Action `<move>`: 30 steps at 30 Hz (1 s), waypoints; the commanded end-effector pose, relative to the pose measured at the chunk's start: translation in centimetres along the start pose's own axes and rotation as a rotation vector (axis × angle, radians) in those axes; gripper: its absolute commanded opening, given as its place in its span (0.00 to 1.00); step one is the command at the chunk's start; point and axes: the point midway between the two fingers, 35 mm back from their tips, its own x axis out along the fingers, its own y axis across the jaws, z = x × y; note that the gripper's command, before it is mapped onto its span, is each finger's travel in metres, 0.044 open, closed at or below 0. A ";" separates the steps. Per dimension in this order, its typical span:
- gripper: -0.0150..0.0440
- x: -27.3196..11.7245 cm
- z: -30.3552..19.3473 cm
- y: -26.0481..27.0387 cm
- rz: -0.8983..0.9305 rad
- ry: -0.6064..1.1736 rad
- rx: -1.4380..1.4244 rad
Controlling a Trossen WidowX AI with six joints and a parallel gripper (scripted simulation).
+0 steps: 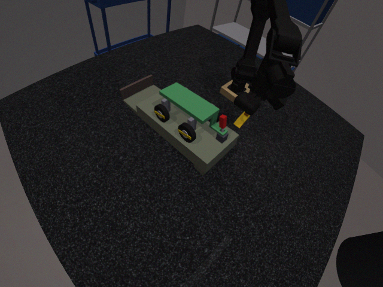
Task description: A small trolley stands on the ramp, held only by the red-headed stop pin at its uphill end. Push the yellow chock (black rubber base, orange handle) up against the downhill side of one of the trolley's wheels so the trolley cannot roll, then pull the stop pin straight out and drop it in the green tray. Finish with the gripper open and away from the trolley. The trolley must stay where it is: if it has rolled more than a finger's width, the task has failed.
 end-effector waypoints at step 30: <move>0.25 -5.6 0.4 -0.1 0.000 -0.007 0.248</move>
